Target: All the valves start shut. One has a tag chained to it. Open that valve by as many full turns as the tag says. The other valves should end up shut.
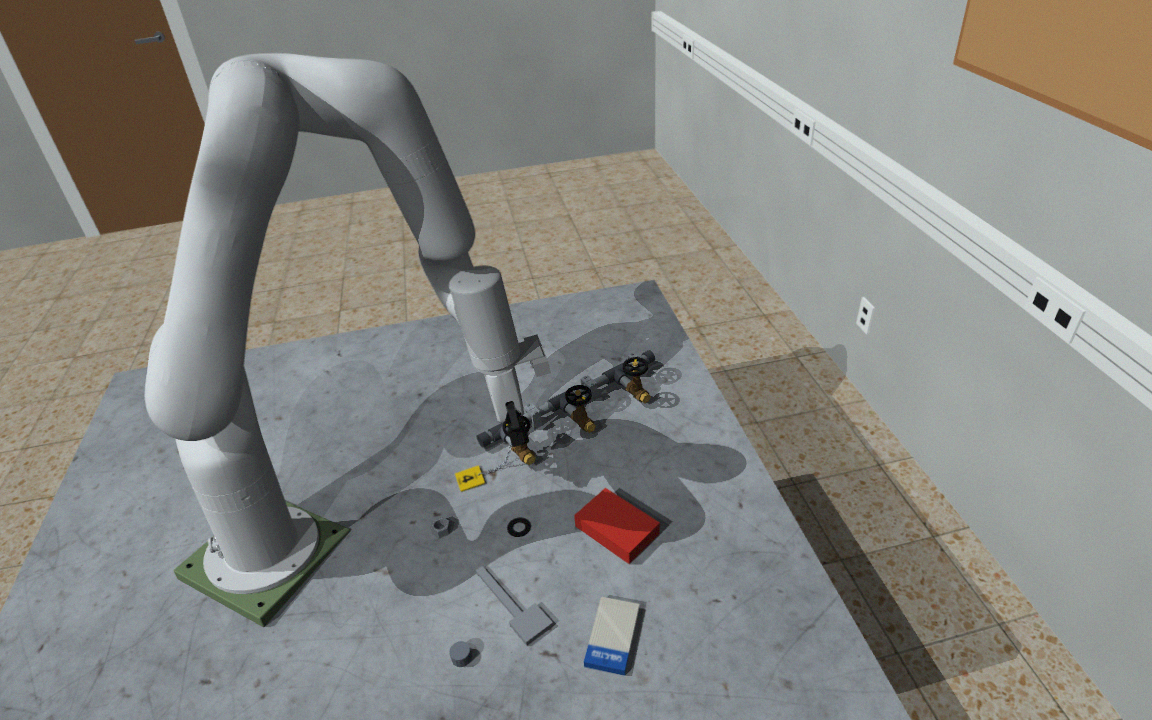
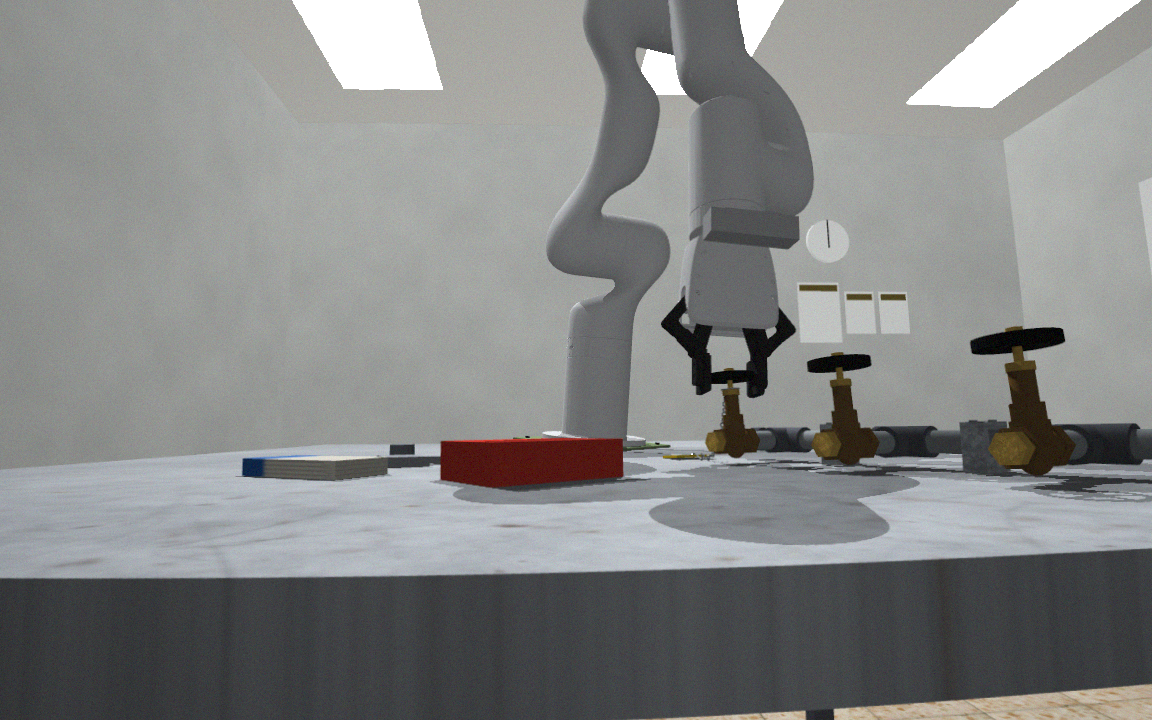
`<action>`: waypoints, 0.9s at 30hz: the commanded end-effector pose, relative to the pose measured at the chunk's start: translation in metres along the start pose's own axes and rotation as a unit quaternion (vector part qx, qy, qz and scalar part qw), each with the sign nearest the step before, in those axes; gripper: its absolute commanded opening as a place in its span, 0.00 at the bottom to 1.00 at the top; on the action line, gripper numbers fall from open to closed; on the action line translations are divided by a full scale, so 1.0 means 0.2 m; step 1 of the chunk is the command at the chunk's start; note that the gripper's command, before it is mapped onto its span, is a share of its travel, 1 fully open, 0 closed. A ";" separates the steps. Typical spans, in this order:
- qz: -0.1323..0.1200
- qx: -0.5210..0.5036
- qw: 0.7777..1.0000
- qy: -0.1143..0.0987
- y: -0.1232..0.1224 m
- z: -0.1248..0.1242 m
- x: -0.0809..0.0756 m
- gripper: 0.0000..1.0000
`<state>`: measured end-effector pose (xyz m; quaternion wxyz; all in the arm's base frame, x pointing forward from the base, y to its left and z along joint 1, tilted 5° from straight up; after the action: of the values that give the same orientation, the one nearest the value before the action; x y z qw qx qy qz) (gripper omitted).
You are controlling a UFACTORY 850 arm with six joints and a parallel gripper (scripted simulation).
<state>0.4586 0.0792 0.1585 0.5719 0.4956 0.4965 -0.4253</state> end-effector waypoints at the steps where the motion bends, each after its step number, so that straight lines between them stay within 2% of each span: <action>1: 0.003 -0.096 0.995 0.018 0.01 0.01 0.00 0.00; 2: 0.006 -0.158 0.987 0.017 0.01 0.01 0.00 0.00; 9: 0.012 -0.294 0.956 0.010 0.00 0.01 0.00 0.00; 16: 0.018 -0.432 0.902 0.007 0.00 0.01 0.00 0.00; 18: 0.018 -0.432 0.902 0.007 0.00 0.01 0.00 0.00; 19: 0.020 -0.487 0.873 0.009 0.00 0.01 0.00 0.00; 22: 0.021 -0.533 0.846 0.009 0.00 0.01 0.00 0.00; 27: 0.024 -0.615 0.788 0.019 0.00 0.02 0.00 0.00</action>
<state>0.4558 0.0796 0.1584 0.7677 0.1238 0.6203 -0.1024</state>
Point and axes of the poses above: the point where the finger pads meet when closed, its own x axis out along the fingers, its own z axis across the jaws, y = z × x, the point moved 5 cm from there along -x, back along the fingers, and after that the axes turned 9 degrees about -x, right-handed, at the moved point
